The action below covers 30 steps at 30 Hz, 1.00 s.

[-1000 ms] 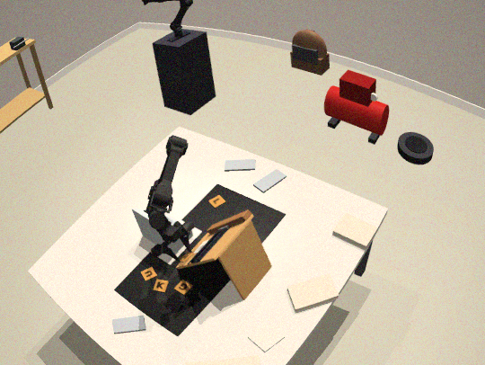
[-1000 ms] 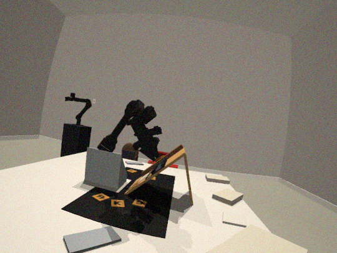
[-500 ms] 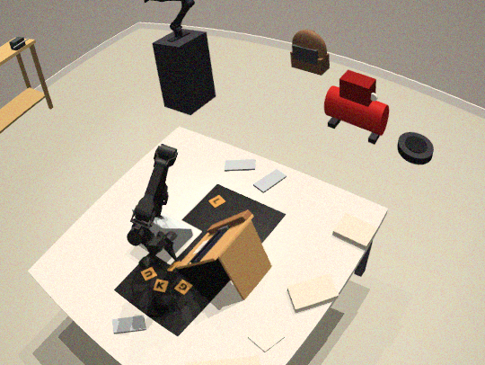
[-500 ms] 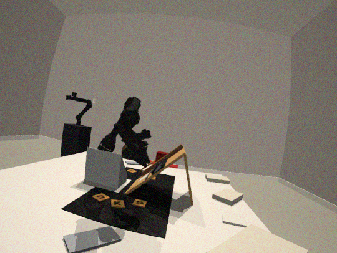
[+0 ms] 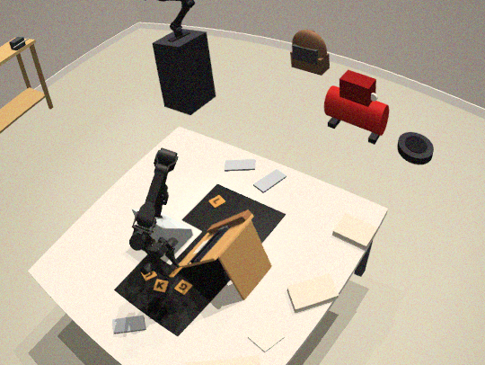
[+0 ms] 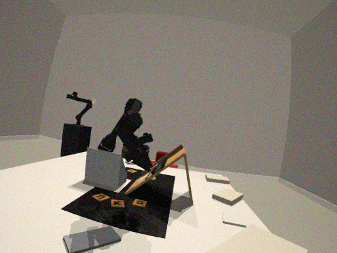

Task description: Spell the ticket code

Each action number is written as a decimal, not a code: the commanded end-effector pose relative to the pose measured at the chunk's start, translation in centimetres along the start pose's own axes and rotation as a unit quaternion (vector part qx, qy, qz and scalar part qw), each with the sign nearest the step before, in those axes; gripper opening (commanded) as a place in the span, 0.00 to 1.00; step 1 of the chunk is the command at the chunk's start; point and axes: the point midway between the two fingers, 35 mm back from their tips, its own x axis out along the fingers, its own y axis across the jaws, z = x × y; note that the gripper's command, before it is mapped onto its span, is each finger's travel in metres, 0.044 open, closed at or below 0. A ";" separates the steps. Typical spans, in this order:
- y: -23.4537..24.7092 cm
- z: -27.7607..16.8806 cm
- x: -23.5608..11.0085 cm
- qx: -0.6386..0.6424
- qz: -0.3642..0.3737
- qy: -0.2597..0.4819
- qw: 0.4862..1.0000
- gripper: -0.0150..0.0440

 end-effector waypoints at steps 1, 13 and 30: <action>0.4 -0.4 2.1 0.005 0.006 0.002 1.000 0.25; 0.7 -0.3 2.7 0.005 0.007 0.002 1.000 0.25; 1.5 -0.4 2.7 0.006 0.008 0.002 1.000 0.25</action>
